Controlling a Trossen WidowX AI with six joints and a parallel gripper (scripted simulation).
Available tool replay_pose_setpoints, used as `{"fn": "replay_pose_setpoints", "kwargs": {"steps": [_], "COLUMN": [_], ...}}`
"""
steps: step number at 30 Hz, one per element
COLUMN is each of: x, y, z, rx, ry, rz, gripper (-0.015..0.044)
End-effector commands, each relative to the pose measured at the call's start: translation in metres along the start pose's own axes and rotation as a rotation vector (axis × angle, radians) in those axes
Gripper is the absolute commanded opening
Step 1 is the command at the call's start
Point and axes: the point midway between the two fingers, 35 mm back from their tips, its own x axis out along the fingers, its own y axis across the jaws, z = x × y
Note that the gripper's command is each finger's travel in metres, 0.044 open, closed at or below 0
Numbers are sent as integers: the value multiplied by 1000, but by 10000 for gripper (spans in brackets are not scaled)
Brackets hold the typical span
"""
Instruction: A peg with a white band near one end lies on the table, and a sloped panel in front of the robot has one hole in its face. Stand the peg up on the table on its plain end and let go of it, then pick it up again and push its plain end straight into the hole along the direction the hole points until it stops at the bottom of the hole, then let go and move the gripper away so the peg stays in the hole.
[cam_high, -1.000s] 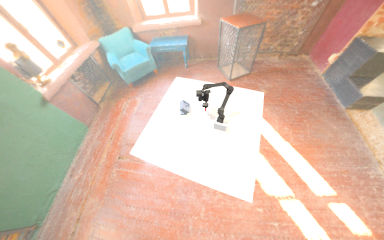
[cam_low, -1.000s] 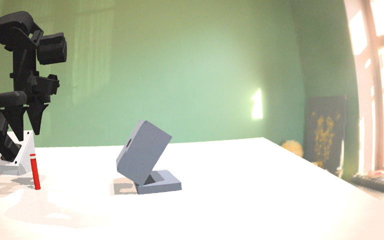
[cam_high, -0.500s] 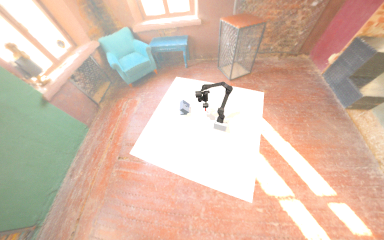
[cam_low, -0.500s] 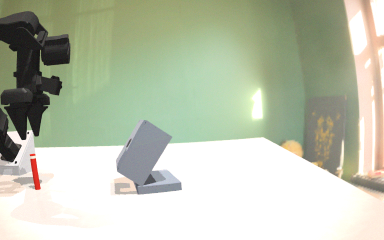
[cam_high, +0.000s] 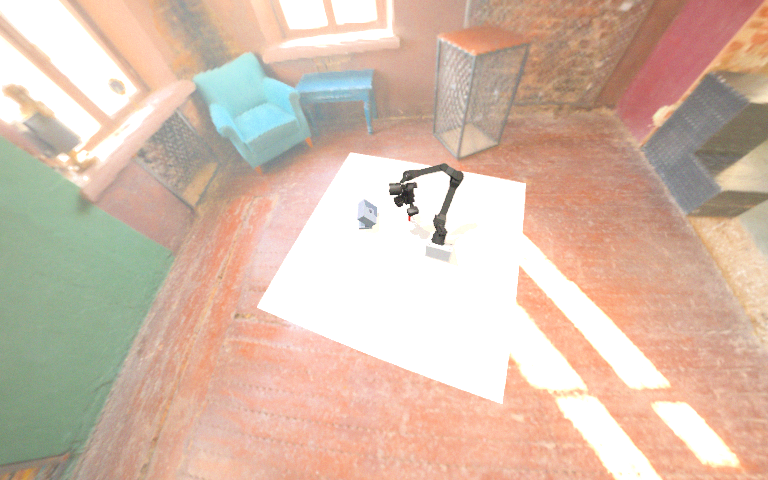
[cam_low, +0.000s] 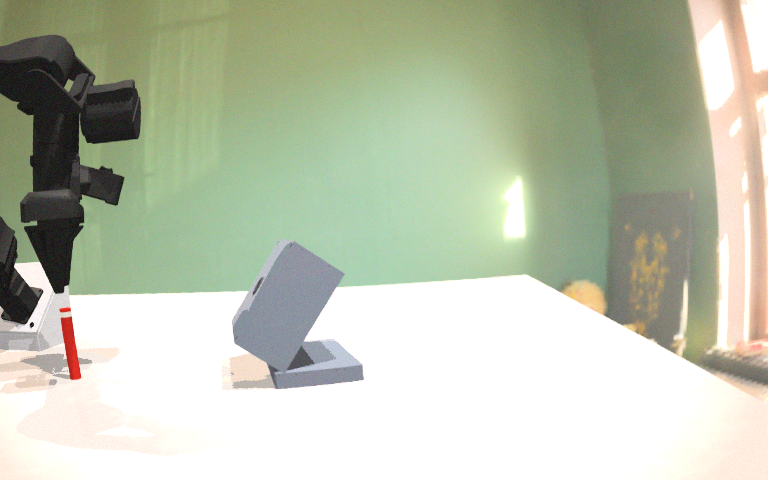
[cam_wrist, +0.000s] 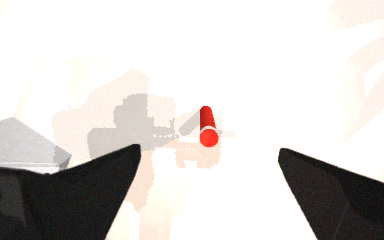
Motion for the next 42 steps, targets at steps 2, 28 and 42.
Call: {"fn": "replay_pose_setpoints", "kwargs": {"steps": [2, 28, 42], "x": [3, 44, 61], "y": [-1, -1, -1], "z": [0, 2, 0], "rx": [-18, -18, -15], "ry": [-1, -4, -2], "rz": [-4, -2, -2], "gripper": [440, 440, 414]}}
